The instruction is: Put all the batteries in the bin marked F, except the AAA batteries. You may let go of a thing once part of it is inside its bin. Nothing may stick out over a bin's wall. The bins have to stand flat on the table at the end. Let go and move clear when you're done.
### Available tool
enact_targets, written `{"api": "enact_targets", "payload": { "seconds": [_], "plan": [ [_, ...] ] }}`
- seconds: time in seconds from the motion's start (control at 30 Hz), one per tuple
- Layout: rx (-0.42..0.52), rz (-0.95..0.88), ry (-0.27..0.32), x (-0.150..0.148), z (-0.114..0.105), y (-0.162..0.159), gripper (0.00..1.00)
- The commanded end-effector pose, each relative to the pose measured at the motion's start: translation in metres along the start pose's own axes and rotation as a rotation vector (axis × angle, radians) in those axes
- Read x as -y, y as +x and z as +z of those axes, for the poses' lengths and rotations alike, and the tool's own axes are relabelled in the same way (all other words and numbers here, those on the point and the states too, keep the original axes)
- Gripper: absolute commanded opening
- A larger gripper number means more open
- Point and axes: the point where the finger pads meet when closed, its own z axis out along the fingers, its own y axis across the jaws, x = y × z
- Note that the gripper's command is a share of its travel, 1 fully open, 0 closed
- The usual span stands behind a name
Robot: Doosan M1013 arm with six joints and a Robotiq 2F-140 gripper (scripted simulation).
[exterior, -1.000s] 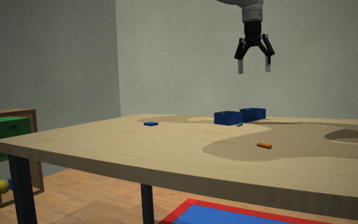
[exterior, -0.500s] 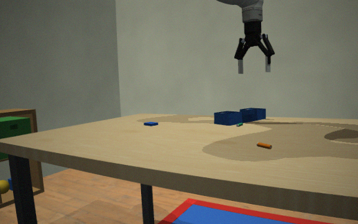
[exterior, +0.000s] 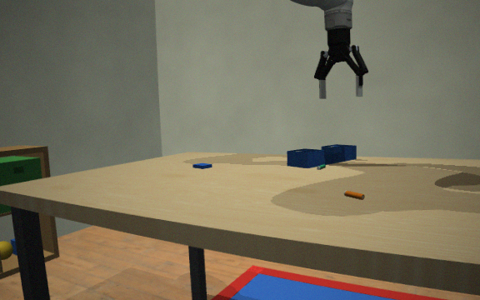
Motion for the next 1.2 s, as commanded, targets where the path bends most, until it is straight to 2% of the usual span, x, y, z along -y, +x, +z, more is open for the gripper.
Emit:
{"api": "enact_targets", "payload": {
  "seconds": [0.0,1.17],
  "plan": [
    [-0.001,0.001,0.002,0.001,-0.004,-0.0024,1.0],
    [-0.001,0.001,0.002,0.0003,-0.0015,-0.0008,1.0]
  ]
}}
